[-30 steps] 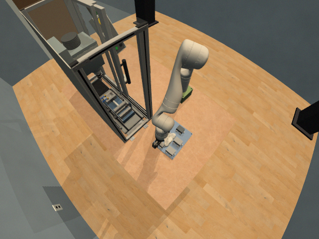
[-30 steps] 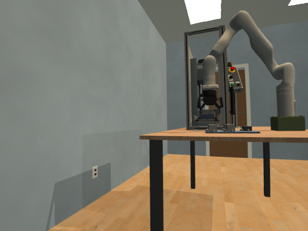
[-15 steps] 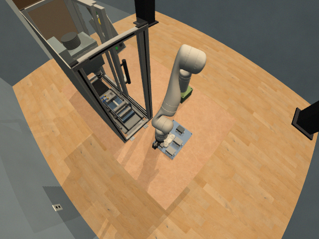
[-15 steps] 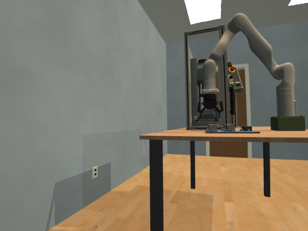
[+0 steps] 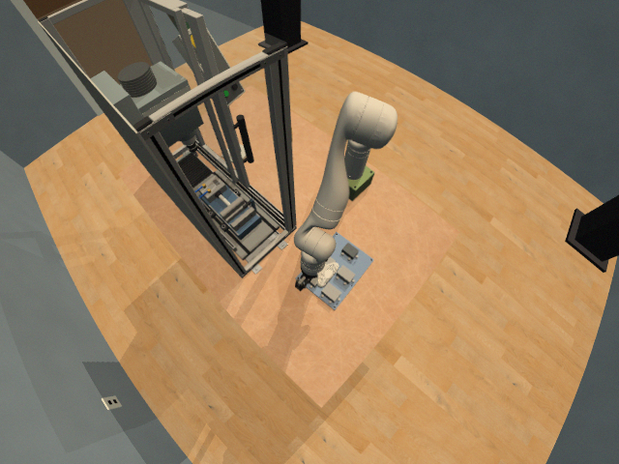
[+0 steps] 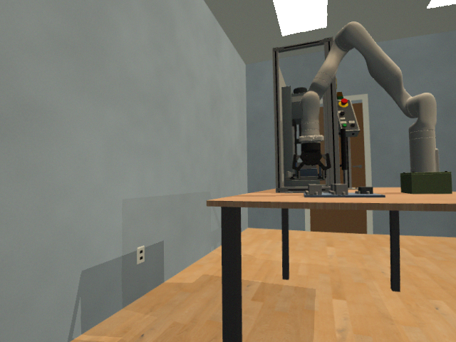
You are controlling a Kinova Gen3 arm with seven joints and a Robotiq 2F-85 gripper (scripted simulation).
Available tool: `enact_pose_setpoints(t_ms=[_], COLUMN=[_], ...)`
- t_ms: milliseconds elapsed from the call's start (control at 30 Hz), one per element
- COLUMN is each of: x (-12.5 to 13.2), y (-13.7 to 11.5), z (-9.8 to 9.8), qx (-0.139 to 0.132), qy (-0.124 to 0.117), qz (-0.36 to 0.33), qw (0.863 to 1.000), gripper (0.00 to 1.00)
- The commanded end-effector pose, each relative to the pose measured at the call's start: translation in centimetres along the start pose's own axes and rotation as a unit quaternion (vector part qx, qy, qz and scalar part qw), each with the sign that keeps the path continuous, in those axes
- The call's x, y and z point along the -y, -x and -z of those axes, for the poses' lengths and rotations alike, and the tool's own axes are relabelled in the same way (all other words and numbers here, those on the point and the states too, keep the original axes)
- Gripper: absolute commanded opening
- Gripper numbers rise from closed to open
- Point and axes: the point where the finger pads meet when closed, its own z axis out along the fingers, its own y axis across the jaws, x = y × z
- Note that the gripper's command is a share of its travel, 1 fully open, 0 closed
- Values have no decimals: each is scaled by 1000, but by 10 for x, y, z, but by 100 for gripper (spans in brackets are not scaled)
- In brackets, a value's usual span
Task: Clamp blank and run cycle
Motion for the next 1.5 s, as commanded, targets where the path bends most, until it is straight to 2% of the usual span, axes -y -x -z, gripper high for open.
enact_pose_setpoints(t_ms=[0,1467], x=[2,3], y=[2,3], z=[-2,-4], qx=[0,0], qy=[-1,-1], qz=[0,0], qw=[1000,1000], gripper=[100,100])
